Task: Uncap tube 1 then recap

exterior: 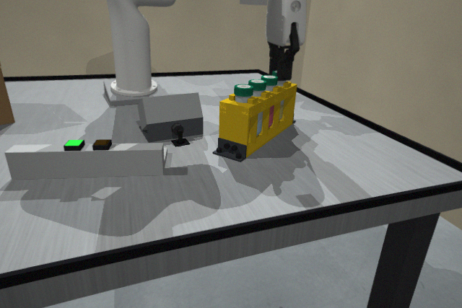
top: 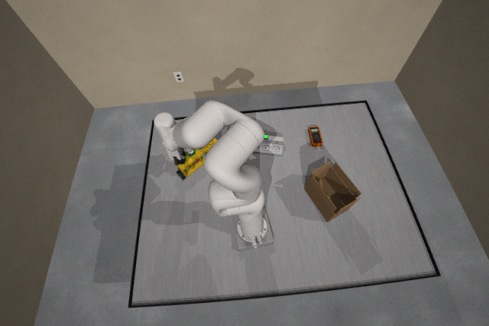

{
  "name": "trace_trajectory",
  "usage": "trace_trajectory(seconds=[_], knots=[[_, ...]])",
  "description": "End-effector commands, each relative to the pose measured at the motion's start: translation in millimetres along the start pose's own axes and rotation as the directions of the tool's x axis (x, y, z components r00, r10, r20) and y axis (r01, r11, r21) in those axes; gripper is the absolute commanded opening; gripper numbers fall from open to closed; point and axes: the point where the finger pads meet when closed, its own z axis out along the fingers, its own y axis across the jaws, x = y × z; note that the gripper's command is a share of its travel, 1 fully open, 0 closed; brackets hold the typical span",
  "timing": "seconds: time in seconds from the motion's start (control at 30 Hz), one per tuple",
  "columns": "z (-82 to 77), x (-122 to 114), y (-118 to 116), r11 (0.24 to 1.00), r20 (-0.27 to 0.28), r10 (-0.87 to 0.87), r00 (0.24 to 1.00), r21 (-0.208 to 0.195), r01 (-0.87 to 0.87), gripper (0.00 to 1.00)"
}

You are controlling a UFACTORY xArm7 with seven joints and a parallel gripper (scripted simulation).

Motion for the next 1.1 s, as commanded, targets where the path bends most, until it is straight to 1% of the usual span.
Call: trace_trajectory(seconds=[0.0,0.07,0.1,0.5,0.57,0.63,0.73,0.9,0.97,1.03,1.07], knots=[[-0.8,-1.0,-0.5,0.998,-0.029,0.058,0.998,0.014,-0.058,0.00],[-0.8,-1.0,-0.5,0.998,-0.029,0.058,0.998,0.014,-0.058,0.00],[-0.8,-1.0,-0.5,0.998,-0.029,0.058,0.998,0.014,-0.058,0.46],[-0.8,-1.0,-0.5,0.998,-0.029,0.058,0.998,0.014,-0.058,0.46],[-1.2,-1.1,-0.5,0.994,-0.031,-0.108,0.994,0.009,0.109,0.46],[-1.2,-1.1,-0.5,0.969,-0.032,-0.248,0.968,0.005,0.248,0.46],[-1.2,-1.1,-0.5,0.932,-0.033,-0.363,0.931,0.001,0.363,0.46],[-1.2,-1.1,-0.5,0.822,-0.033,-0.569,0.822,-0.006,0.569,0.46],[-1.2,-1.1,-0.5,0.766,-0.033,-0.642,0.766,-0.009,0.642,0.46],[-1.2,-1.1,-0.5,0.766,-0.033,-0.642,0.766,-0.009,0.642,0.46],[-1.2,-1.1,-0.5,0.696,-0.029,-0.718,0.695,-0.013,0.718,0.46]])
